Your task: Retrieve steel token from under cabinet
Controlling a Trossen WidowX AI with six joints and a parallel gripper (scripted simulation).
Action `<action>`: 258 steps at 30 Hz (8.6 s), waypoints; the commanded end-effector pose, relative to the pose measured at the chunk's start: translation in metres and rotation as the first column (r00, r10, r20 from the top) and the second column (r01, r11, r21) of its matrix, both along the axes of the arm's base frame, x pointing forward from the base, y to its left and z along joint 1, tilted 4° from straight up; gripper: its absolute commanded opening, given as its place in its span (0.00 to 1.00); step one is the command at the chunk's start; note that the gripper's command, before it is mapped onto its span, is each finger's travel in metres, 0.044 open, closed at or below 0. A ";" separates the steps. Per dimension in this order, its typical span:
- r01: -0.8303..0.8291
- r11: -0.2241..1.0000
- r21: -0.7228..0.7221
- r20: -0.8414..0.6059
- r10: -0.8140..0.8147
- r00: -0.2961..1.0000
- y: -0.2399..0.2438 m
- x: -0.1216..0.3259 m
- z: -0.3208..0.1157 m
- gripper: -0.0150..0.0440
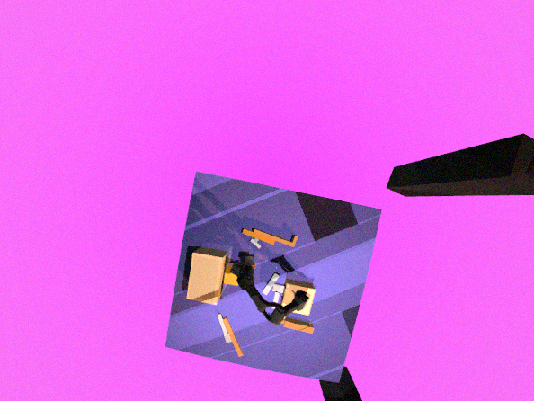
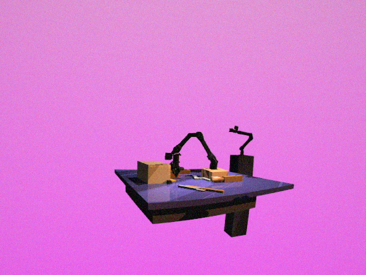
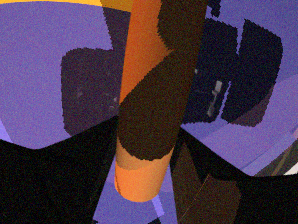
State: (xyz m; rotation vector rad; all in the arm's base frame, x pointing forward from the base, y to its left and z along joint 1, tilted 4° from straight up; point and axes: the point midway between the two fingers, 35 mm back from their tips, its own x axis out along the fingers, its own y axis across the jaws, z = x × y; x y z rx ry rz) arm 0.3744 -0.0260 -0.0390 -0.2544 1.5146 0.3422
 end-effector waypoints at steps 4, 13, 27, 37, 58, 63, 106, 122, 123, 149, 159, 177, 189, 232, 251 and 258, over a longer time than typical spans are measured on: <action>0.003 1.000 -0.002 0.002 -0.003 1.000 0.002 0.008 0.001 0.25; 0.003 1.000 -0.002 0.002 -0.003 1.000 0.005 0.016 0.001 0.25; 0.003 1.000 -0.002 0.003 -0.003 1.000 0.010 0.029 0.002 0.25; 0.003 1.000 -0.001 0.004 -0.003 1.000 0.013 0.037 0.003 0.25; 0.003 1.000 0.000 0.004 -0.003 1.000 0.036 0.033 0.002 0.25; 0.003 1.000 0.001 0.003 -0.003 1.000 0.041 0.031 0.002 0.25; 0.003 1.000 0.001 0.002 -0.003 1.000 0.045 0.008 0.001 0.25; 0.003 1.000 0.001 0.001 -0.003 1.000 0.038 -0.006 0.000 0.25; 0.003 1.000 0.001 0.000 -0.003 1.000 0.038 -0.007 0.000 0.25; 0.003 1.000 0.000 -0.001 -0.003 1.000 0.026 -0.033 -0.001 0.25; 0.003 1.000 -0.001 -0.002 -0.003 1.000 0.022 -0.043 -0.002 0.25; 0.003 1.000 -0.001 -0.004 -0.003 1.000 0.013 -0.062 -0.003 0.25; 0.003 1.000 -0.002 -0.005 -0.003 1.000 0.007 -0.076 -0.004 0.25; 0.003 1.000 -0.004 -0.009 -0.003 1.000 -0.017 -0.128 -0.007 0.25; -0.032 0.999 -0.005 -0.003 0.032 0.999 -0.029 -0.126 -0.005 0.25; -0.054 0.999 -0.007 -0.003 0.054 0.999 -0.037 -0.125 -0.005 0.25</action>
